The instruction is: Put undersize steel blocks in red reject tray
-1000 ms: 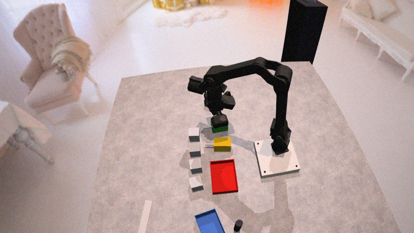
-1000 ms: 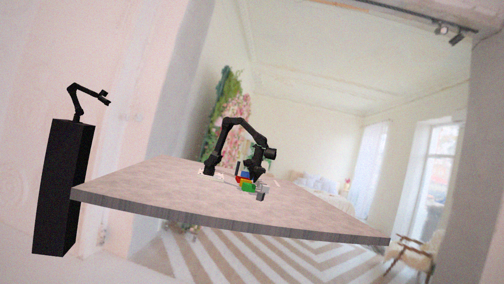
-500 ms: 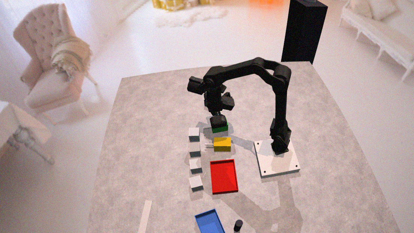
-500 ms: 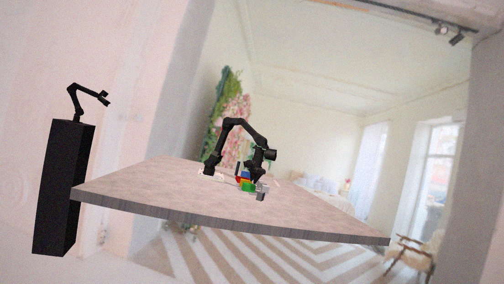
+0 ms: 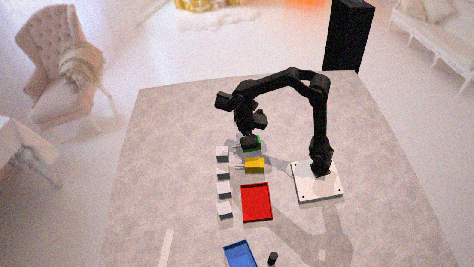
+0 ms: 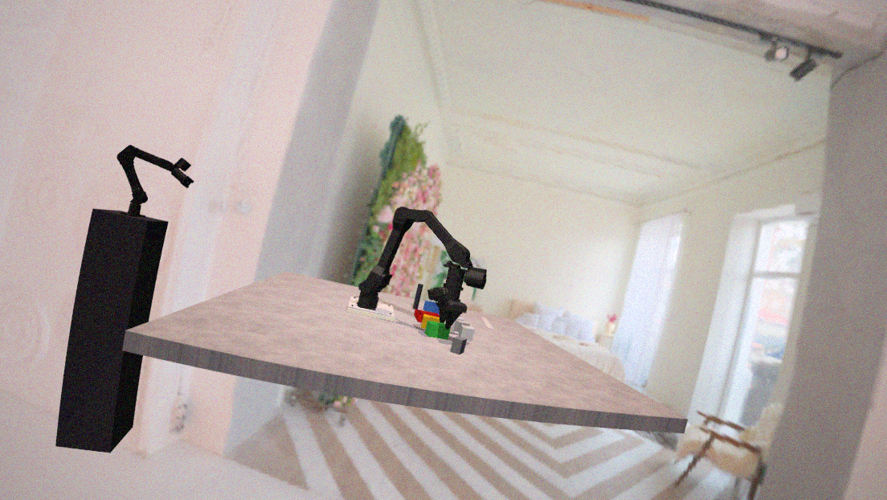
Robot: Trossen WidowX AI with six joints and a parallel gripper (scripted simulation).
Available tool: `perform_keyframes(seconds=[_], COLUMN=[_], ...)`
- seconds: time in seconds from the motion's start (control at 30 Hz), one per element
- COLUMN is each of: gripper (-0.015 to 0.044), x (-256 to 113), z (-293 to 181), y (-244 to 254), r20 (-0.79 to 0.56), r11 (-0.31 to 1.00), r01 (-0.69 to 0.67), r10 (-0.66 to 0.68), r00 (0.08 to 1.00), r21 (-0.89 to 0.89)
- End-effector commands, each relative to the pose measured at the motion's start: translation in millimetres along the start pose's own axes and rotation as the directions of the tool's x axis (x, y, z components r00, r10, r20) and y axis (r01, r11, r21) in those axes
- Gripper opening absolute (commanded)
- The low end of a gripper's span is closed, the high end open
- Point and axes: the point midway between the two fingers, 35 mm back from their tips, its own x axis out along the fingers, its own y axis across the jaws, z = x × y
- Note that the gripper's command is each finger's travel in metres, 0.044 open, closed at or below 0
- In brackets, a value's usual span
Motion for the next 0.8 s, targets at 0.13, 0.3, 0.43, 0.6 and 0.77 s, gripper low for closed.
perform_keyframes(seconds=[0.13,0.3,0.43,0.6,0.77], gripper=[0.03,0.03,0.03,0.03,0.03], x=[12,18,22,28,33], z=[1,1,1,2,3], y=[-1,-2,-2,-3,-5], r20=[0.002,0.002,0.002,0.002,0.002], r11=[1.0,1.0,1.0,1.0,1.0], r01=[0.007,0.007,0.007,0.007,0.007], r10=[-0.007,-0.007,-0.007,-0.007,-0.007], r00=[1.0,1.0,1.0,1.0,1.0], r21=[0.001,0.001,0.001,0.001,0.001])
